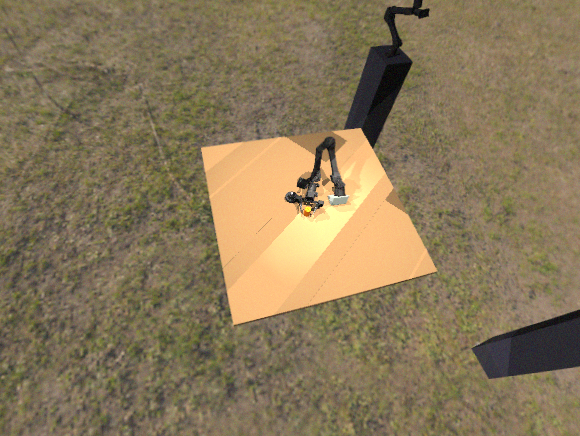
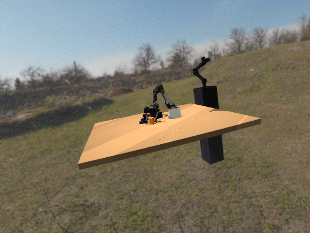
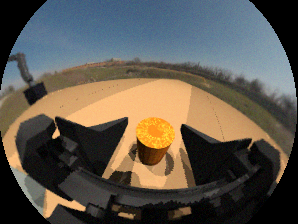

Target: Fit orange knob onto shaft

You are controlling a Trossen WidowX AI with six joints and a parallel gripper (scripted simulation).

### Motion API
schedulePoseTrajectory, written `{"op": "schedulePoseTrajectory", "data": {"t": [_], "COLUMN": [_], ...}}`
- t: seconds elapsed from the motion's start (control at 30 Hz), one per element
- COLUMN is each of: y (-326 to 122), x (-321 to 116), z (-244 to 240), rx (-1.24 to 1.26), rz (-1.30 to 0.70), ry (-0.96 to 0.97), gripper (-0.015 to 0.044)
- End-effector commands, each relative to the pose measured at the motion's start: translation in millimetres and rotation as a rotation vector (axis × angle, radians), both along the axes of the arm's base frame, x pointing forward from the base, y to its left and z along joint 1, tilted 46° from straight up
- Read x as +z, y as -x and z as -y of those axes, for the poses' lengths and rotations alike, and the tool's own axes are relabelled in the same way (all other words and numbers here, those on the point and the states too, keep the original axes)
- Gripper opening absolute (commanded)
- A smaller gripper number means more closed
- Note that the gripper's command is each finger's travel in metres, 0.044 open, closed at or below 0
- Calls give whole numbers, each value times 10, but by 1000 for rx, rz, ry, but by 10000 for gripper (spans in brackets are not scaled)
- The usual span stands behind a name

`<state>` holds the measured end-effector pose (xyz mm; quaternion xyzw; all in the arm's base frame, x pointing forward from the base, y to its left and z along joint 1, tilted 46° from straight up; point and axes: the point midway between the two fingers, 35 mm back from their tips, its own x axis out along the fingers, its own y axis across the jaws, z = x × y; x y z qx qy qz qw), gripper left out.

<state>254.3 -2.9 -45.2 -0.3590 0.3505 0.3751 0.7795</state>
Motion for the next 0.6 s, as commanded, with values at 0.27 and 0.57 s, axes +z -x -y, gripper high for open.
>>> {"op": "schedulePoseTrajectory", "data": {"t": [0.27,0.57], "y": [-101,-126], "x": [275,543], "z": [-273,-574], "rx": [2,-19], "rz": [-2,-42], "ry": [1,10], "gripper": [440,440]}}
